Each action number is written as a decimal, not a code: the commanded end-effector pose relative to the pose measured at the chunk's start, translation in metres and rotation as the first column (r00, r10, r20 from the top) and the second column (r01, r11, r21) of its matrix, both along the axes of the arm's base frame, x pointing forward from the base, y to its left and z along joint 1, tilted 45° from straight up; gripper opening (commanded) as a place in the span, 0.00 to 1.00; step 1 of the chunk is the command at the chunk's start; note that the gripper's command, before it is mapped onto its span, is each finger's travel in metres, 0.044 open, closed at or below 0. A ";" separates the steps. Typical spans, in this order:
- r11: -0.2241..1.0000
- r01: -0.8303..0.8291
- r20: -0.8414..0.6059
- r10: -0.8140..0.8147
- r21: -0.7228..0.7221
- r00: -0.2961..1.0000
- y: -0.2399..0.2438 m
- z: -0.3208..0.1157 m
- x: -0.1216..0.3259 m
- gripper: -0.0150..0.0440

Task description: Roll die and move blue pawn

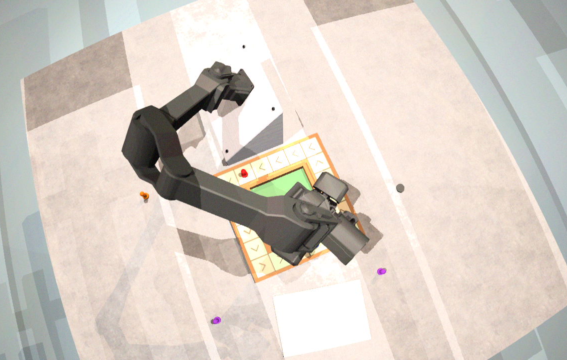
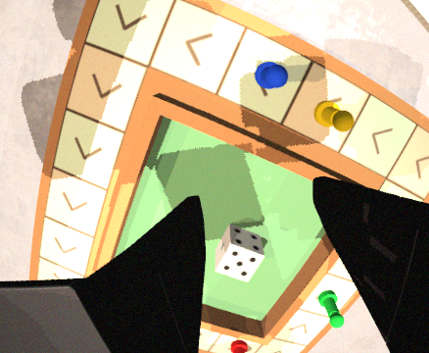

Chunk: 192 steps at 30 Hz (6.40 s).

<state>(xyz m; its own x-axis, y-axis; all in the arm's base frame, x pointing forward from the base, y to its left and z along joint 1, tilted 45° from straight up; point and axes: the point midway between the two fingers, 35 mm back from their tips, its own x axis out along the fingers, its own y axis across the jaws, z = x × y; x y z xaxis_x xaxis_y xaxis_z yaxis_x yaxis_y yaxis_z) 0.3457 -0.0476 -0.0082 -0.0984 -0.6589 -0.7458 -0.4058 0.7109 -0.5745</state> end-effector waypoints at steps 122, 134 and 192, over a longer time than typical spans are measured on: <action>0.874 0.485 0.442 -0.440 0.011 0.782 0.063 -0.060 -0.035 0.25; 0.875 0.483 0.443 -0.435 0.004 0.784 0.065 -0.088 -0.082 0.25; 0.895 0.445 0.404 -0.403 -0.011 0.821 0.070 -0.011 -0.117 1.00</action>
<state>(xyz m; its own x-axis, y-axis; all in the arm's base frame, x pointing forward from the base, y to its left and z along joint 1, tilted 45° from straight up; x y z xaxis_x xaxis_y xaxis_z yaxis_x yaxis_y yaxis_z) 0.2473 0.0217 -0.0533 -0.1089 -0.6937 -0.7120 0.2091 0.6843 -0.6986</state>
